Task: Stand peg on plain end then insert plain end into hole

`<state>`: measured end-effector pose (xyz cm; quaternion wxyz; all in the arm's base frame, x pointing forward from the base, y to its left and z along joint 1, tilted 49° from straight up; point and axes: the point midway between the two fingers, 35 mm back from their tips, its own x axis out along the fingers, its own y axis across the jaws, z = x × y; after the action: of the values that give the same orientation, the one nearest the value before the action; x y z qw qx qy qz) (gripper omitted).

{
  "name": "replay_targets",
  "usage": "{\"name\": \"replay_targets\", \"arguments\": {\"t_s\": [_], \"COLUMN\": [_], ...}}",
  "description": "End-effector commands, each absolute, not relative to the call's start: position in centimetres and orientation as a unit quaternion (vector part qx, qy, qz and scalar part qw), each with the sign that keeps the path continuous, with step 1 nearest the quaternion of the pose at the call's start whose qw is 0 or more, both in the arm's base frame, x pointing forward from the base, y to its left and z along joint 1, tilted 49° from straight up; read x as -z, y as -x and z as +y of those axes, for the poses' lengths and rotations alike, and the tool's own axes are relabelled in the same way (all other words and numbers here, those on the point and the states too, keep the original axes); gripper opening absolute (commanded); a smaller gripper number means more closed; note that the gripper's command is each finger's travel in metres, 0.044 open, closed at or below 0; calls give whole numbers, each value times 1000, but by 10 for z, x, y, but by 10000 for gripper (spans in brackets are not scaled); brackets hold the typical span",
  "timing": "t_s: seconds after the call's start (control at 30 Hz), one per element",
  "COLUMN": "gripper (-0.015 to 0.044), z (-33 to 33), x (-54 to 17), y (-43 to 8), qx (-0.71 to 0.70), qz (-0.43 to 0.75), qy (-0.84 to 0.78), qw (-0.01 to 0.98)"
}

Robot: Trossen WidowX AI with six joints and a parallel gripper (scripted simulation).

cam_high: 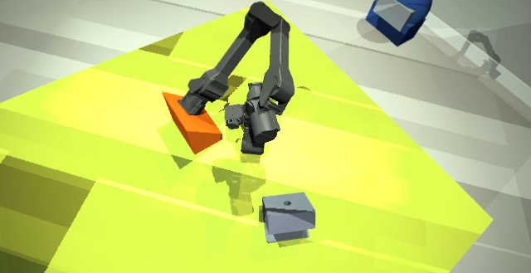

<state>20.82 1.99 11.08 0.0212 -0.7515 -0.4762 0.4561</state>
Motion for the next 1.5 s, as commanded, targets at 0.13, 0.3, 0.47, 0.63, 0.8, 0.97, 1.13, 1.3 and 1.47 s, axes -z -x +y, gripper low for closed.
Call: {"name": "replay_targets", "arguments": {"t_s": [0.13, 0.3, 0.47, 0.63, 0.8, 0.97, 1.13, 1.3, 1.47], "gripper": [0, 0, 0, 0, 0, 0, 0, 0, 0], "z": [17, 16, 15, 13, 13, 12, 12, 12, 11], "x": [-112, -114, -115, -116, -116, -116, -115, -115, -114], "y": [-208, -208, -207, -207, -207, -208, -209, -210, -211], "qx": [-503, -530, -555, -578, -579, -570, -561, -551, -541], "qz": [-427, -392, -356, -319, -316, -329, -343, -356, -370], "qy": [745, 737, 726, 711, 711, 719, 727, 734, 740], "qw": [97, 147, 196, 244, 246, 224, 200, 176, 152]}}
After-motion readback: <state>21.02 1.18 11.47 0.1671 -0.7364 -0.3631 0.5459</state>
